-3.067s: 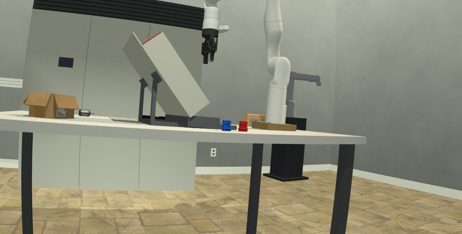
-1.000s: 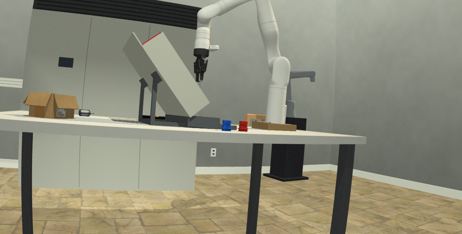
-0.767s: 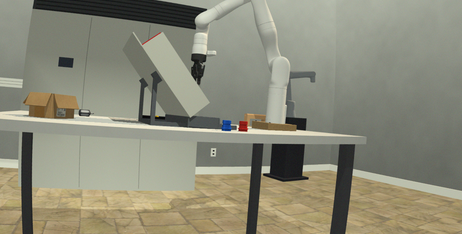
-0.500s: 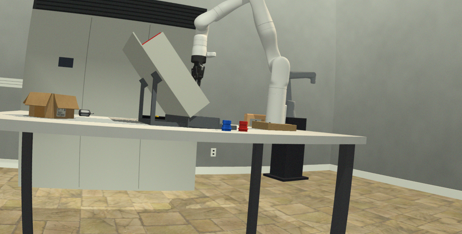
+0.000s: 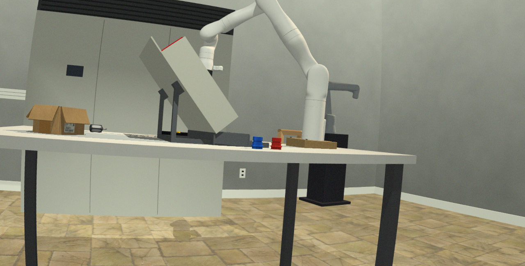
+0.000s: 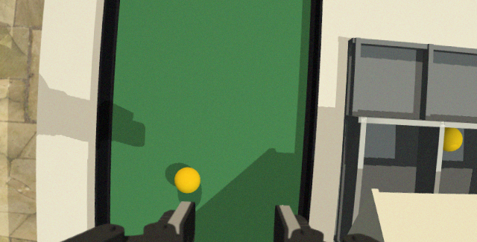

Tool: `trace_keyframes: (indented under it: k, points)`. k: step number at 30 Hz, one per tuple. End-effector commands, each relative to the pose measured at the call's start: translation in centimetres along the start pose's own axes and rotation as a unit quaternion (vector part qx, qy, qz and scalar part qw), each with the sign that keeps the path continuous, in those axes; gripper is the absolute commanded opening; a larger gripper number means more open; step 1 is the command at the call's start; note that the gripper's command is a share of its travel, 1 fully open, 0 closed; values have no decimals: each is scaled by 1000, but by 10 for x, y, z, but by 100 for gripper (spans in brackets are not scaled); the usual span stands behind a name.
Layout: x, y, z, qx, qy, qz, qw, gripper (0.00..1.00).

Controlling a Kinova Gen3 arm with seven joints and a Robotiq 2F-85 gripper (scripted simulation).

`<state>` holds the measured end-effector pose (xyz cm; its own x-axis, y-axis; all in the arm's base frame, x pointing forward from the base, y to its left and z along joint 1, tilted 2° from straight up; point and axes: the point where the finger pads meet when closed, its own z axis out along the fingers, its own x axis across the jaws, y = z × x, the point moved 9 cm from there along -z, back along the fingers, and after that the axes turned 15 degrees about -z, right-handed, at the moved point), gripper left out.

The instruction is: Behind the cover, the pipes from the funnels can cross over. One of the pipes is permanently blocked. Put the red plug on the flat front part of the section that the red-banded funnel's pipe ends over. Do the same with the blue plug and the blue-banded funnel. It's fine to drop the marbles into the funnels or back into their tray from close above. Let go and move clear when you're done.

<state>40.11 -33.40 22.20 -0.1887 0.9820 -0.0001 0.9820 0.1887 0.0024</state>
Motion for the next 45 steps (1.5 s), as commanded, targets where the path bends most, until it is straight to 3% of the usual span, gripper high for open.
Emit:
trace_keyframes:
  k: [1,4,5,21,22,25,28,45]
  points:
    - [-10,-2,13,9,12,3,1000,50]
    - [-10,-2,13,9,12,3,1000,50]
    - [-55,4,26,3,3,3,1000,50]
    - [-55,4,26,3,3,3,1000,50]
    - [-52,3,94,2,-2,7,1000,50]
    - [-53,3,105,2,-2,7,1000,50]
    - [-51,3,136,2,-2,7,1000,50]
    - [-49,3,136,1,-3,10,1000,50]
